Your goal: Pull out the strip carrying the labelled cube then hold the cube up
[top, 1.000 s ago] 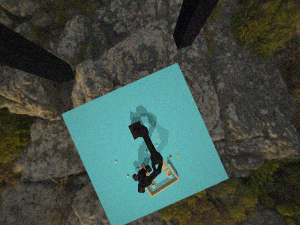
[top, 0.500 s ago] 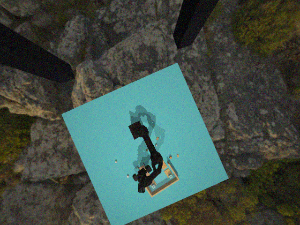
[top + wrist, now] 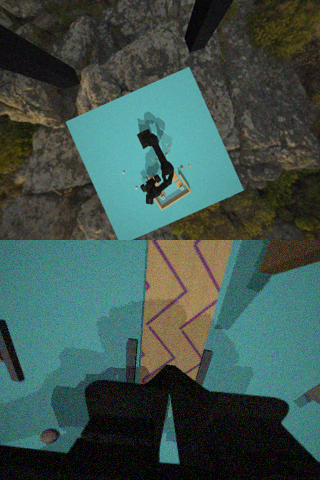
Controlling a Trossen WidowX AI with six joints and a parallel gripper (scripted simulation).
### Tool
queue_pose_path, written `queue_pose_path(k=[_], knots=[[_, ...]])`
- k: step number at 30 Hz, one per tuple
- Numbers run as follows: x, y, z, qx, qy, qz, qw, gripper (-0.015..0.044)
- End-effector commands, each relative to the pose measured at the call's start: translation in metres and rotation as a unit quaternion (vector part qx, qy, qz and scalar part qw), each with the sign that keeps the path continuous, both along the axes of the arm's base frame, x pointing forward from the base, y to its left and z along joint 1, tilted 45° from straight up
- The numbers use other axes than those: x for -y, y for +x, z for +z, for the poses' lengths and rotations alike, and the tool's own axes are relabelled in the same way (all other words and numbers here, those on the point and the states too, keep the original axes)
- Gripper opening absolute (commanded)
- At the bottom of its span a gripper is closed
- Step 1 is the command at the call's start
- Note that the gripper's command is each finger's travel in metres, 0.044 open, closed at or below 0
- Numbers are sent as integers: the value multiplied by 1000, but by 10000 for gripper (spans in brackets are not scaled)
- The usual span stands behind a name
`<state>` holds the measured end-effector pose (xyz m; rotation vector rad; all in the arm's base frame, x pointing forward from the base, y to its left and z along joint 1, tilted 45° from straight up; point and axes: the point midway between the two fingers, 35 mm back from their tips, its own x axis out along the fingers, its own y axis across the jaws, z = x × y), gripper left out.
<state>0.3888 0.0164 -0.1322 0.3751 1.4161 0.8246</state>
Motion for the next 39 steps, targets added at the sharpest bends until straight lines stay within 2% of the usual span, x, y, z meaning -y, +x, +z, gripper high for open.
queue_pose_path(k=[1, 39], knots=[[0, -13, -5, -8, -1, 3, 1000, 0], [12, -68, -13, -9, -2, 3, 1000, 0]])
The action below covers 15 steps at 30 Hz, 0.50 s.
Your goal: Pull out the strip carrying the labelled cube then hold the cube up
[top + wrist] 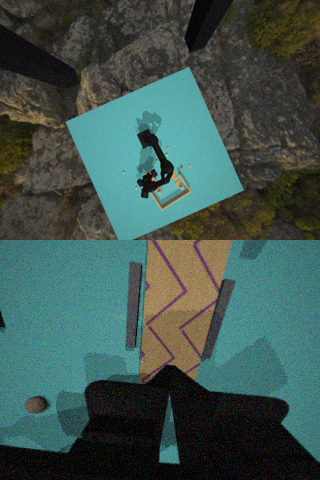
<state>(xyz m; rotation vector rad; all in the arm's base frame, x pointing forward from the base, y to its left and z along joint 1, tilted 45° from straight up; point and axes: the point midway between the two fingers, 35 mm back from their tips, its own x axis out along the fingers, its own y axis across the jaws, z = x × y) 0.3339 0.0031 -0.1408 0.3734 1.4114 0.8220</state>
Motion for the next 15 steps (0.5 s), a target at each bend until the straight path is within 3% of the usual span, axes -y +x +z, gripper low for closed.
queue_pose_path(k=[1, 15], knots=[[-1, -15, -5, -12, -1, 4, 1000, 0], [4, -34, -8, -12, -1, 4, 1000, 0]])
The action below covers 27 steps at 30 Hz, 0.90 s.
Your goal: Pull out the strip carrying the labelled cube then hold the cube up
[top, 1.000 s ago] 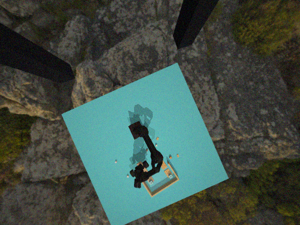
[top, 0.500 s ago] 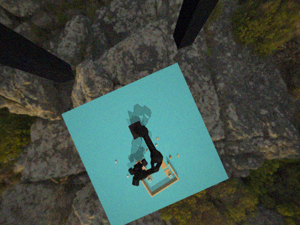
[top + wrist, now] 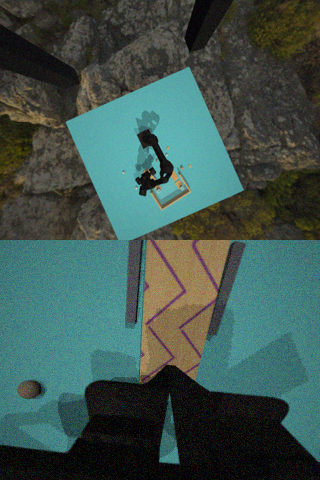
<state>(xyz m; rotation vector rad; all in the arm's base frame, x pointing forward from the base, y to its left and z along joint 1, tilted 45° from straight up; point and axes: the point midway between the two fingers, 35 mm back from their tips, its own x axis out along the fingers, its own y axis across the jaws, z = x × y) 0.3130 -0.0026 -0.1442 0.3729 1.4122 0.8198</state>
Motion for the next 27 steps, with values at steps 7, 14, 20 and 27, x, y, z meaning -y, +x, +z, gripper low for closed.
queue_pose_path(k=[7, 14, 20, 27], knots=[[1, -23, -5, -12, 0, 5, 1000, 0], [3, -33, -7, -13, -1, 5, 1000, 0], [5, -42, -8, -13, -1, 5, 1000, 0], [7, -52, -9, -13, -1, 5, 1000, 0]])
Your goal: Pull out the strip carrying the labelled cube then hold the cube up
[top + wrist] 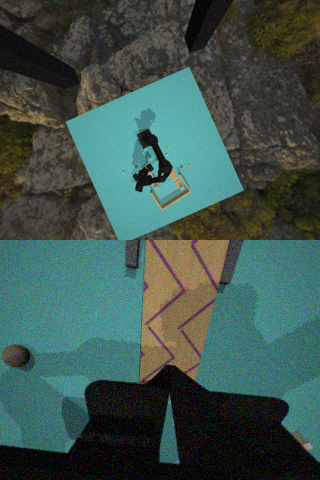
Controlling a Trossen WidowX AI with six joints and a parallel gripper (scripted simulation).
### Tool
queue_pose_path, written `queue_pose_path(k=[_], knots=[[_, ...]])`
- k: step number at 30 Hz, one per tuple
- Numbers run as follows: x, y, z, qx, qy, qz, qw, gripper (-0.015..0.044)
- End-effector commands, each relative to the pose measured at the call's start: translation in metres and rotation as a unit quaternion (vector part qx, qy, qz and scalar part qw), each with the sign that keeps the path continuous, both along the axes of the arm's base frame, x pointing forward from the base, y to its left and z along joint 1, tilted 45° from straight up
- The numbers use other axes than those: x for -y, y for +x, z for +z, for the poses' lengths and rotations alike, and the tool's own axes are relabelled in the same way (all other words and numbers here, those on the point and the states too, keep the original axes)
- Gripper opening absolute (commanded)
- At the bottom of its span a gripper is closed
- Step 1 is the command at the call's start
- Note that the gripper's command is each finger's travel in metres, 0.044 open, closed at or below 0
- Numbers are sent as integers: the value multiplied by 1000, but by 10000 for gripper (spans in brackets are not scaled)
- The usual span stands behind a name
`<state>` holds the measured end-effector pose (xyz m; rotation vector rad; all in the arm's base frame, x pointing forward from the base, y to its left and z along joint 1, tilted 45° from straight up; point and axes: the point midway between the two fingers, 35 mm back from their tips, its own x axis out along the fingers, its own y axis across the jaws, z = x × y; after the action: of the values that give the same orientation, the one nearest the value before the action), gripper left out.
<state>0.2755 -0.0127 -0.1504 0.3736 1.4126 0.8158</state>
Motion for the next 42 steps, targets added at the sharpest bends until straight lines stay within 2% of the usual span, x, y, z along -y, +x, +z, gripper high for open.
queue_pose_path(k=[1, 25, 42], knots=[[-3, -15, -3, -13, 0, 6, 1000, 0], [5, -49, -7, -14, 0, 6, 1000, 0], [6, -50, -7, -14, 0, 6, 1000, 0]])
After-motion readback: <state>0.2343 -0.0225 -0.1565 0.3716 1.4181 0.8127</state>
